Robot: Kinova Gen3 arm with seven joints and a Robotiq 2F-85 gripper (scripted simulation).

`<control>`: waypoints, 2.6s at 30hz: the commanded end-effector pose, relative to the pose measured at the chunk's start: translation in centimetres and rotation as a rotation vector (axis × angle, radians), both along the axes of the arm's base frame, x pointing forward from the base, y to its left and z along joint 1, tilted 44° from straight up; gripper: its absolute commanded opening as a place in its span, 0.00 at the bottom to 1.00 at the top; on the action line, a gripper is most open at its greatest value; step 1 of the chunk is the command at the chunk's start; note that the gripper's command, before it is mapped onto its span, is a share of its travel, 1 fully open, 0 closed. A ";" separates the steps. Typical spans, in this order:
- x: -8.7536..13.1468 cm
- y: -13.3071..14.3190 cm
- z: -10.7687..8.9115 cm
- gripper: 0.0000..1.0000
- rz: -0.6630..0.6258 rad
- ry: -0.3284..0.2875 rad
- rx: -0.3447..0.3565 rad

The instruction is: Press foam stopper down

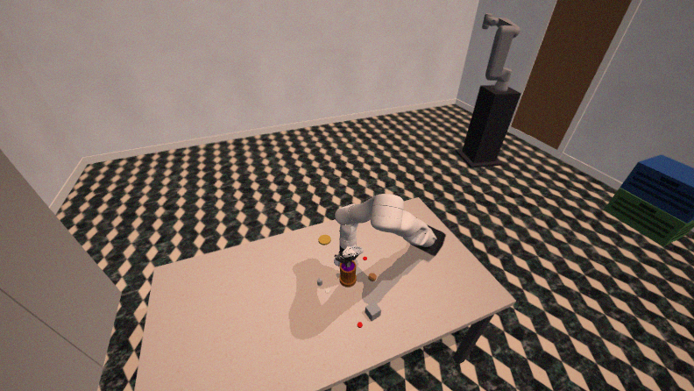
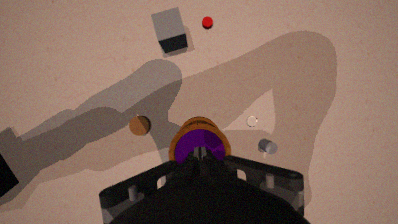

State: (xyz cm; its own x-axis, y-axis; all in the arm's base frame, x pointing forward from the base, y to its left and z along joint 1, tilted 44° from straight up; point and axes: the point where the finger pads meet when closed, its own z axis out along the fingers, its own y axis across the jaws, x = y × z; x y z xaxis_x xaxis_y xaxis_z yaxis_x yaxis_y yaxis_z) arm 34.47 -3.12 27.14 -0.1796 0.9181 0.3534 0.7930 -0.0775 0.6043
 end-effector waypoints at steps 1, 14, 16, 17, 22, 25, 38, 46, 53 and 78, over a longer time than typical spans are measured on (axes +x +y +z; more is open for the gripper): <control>0.0 0.0 -0.1 0.00 0.000 0.001 0.001; 0.0 0.0 -0.1 0.00 0.000 0.001 0.001; 0.0 0.0 -0.1 0.00 0.000 0.001 0.001; 0.0 0.0 -0.1 0.00 0.000 0.001 0.001; 0.0 0.0 -0.1 0.00 0.000 0.001 0.001; 0.0 0.0 -0.1 0.00 0.000 0.001 0.001; 0.0 0.0 -0.1 0.00 0.000 0.001 0.001; 0.0 0.0 -0.1 0.00 0.000 0.001 0.001; -0.2 -0.1 0.2 0.00 0.000 0.001 0.001; -2.9 -2.0 3.6 0.00 0.000 0.001 0.001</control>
State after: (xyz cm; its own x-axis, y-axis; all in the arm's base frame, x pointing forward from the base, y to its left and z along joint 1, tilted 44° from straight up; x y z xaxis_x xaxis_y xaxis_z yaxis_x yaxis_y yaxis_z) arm 31.55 -4.92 30.55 -0.1817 0.9153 0.3593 0.7956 -0.0779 0.6008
